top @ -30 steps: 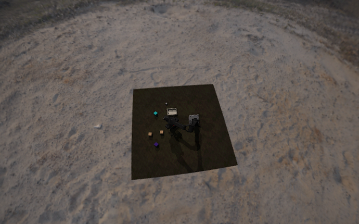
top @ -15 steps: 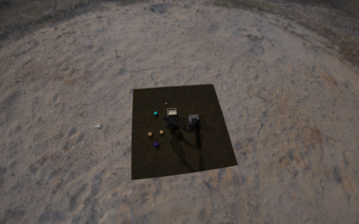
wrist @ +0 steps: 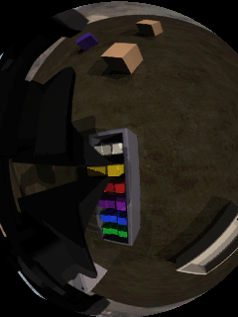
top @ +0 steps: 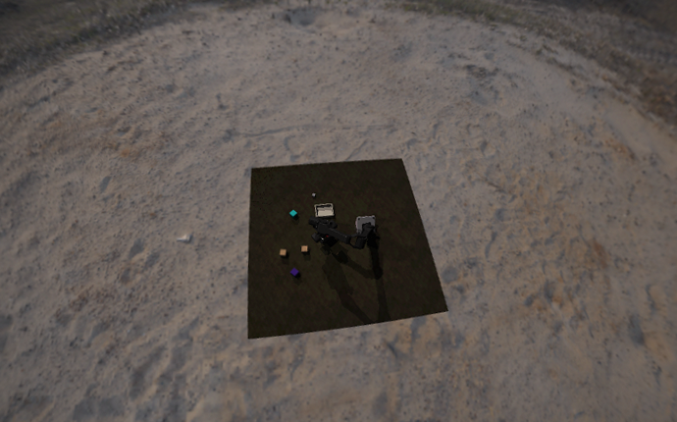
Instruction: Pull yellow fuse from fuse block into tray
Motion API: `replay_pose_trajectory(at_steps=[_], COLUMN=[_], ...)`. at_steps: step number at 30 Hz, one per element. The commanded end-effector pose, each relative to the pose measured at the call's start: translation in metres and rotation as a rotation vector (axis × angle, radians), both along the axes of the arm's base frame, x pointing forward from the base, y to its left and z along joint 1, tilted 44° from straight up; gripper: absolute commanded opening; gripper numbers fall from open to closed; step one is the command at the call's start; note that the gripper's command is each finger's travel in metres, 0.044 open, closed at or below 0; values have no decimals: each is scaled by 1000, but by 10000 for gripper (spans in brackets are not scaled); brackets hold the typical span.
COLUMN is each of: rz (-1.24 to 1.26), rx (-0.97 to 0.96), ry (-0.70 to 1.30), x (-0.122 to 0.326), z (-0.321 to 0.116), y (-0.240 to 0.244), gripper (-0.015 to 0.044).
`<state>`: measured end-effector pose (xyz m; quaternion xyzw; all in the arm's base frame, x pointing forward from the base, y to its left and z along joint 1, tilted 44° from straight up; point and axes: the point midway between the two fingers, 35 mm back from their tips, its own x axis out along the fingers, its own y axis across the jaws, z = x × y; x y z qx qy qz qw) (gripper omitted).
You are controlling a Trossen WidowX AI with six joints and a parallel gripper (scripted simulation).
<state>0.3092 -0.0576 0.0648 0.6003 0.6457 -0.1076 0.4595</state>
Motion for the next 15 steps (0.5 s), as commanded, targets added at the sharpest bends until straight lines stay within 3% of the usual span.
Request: replay_pose_trajectory(at_steps=[1, 15], rz=[2, 2], rx=[-1, -1], ry=[-2, -2], x=[0, -1], z=[2, 7], y=[-2, -6], gripper=[0, 0])
